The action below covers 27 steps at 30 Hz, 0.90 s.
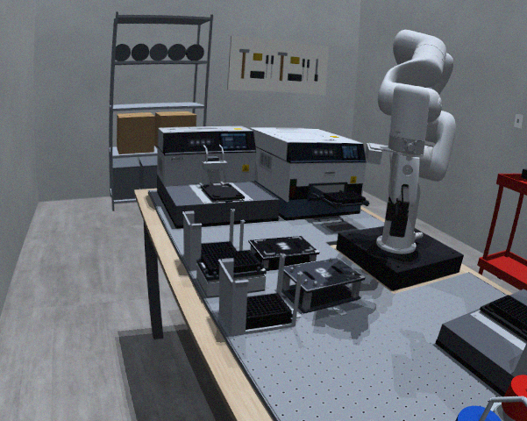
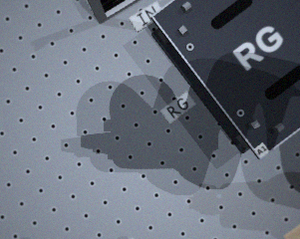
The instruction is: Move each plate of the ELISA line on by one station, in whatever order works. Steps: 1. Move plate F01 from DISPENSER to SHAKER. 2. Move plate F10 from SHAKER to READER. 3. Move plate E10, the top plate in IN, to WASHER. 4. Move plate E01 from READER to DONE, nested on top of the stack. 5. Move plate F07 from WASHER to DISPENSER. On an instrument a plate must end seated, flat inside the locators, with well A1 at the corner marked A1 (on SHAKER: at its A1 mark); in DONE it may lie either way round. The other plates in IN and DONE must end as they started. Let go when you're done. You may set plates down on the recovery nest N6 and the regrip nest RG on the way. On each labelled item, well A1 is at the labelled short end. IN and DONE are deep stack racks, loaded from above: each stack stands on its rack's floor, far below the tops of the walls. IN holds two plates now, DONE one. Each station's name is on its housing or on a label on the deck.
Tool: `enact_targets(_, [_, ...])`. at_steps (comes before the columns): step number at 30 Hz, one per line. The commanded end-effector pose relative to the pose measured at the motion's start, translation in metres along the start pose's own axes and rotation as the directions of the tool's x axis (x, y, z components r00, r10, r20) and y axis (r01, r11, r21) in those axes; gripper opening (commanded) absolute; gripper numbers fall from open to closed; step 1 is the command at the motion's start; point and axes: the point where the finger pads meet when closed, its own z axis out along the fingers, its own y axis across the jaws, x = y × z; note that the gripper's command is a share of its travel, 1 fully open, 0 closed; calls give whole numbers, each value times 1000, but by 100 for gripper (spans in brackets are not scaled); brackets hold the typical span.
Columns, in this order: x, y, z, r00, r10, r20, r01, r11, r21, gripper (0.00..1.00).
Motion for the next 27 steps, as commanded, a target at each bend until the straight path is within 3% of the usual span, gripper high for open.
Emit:
enact_targets(1, [16,-6,-1,1000,-31,3,31,1000,4,100])
enact_targets(13, [45,-15,-1,1000,-31,2,31,1000,4,100])
enact_targets(16, [54,-18,-1,989,-151,2,151,989,5,100])
enact_targets(27, [83,-27,-1,988,-156,1,156,988,4,100])
